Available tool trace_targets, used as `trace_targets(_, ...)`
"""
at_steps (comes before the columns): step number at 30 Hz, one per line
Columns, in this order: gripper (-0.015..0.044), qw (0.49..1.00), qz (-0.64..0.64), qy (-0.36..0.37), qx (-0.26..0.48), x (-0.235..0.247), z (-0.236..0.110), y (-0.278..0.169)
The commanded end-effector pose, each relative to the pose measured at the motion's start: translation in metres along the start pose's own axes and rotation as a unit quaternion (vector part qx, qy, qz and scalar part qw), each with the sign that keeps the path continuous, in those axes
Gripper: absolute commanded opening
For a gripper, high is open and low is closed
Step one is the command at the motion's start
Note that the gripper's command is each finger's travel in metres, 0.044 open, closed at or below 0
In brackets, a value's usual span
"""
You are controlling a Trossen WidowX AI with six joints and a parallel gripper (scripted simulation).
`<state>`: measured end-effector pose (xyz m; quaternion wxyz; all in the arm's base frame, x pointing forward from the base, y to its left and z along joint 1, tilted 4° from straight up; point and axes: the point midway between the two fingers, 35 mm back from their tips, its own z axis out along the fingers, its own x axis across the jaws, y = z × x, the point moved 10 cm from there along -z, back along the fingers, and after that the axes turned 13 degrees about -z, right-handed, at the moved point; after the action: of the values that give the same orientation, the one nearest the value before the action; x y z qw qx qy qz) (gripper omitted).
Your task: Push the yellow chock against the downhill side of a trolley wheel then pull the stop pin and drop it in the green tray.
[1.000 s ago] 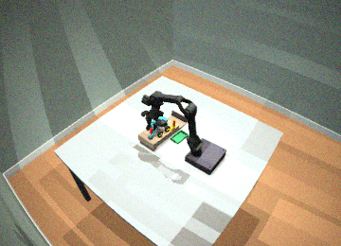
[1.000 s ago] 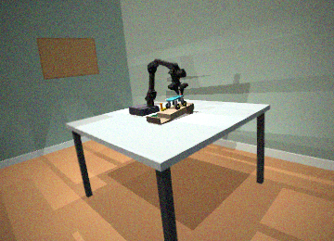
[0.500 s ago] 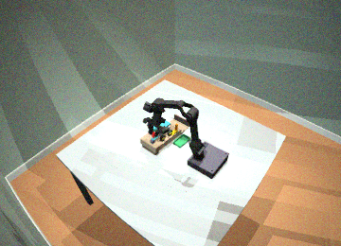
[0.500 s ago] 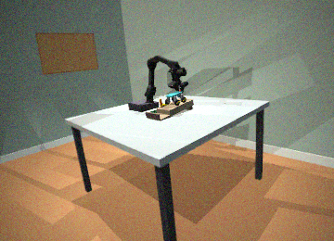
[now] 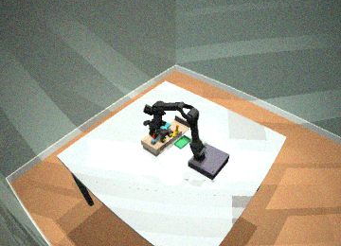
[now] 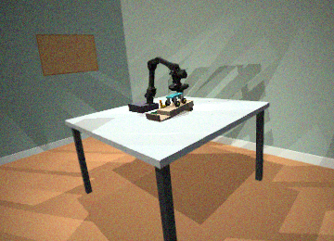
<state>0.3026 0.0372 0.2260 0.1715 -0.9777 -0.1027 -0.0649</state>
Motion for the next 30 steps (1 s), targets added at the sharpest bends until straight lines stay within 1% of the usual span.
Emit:
trace_targets(1,0.0032,1.0,0.0,0.0,0.0,0.0,0.0,0.0)
trace_targets(6,0.0,1.0,0.0,0.0,0.0,0.0,-0.001,0.0)
trace_targets(30,0.0,1.0,0.002,0.0,0.0,-0.001,-0.015,-0.002)
